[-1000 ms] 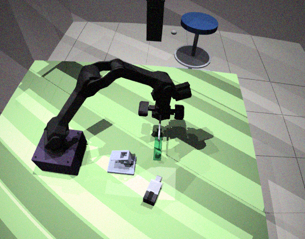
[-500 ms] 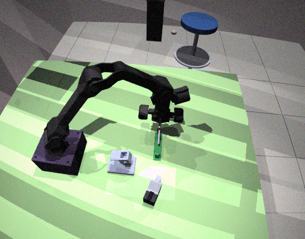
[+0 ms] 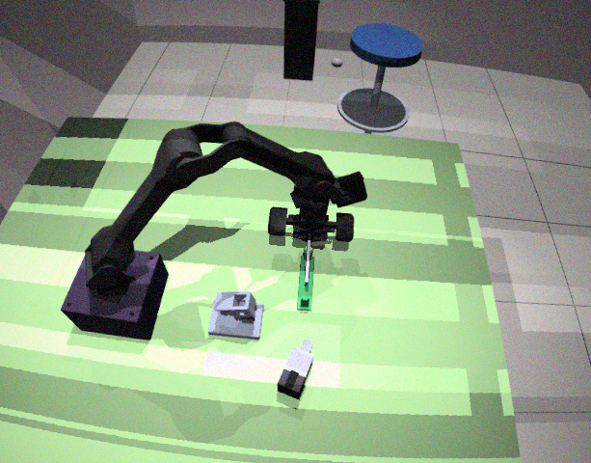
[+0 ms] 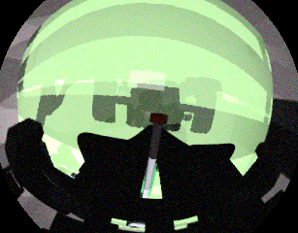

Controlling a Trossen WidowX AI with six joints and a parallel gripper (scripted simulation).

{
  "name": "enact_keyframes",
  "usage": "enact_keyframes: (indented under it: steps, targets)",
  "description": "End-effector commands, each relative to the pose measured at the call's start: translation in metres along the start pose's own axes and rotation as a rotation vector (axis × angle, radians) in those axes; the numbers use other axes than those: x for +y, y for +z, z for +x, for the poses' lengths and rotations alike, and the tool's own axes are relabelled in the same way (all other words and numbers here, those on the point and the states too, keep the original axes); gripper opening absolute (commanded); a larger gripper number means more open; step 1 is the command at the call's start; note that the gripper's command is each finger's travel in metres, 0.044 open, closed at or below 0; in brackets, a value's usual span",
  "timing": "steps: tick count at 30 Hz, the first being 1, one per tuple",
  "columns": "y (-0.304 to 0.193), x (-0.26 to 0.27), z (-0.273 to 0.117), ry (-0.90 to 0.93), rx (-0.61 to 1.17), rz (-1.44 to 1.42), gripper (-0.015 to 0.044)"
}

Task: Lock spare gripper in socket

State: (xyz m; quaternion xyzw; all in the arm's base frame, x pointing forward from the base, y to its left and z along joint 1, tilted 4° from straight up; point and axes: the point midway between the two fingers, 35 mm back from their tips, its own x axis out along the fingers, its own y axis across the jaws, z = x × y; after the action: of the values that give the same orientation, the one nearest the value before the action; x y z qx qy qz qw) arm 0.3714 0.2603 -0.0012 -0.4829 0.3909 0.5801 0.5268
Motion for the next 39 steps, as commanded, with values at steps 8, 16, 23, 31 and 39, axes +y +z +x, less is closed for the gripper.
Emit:
enact_keyframes:
  steps: [8,16,23,31,39]
  targets:
    - [0.000,0.000,0.001,-0.001,0.000,0.002,0.0000]
    - [0.000,0.000,0.000,0.000,-0.001,0.000,0.0053]
    - [0.000,0.000,0.000,0.000,-0.001,0.000,0.0200]
    - [0.002,0.001,-0.013,0.005,0.002,0.001,0.0200]
    - [0.002,0.004,-0.026,0.020,0.009,0.006,0.0200]
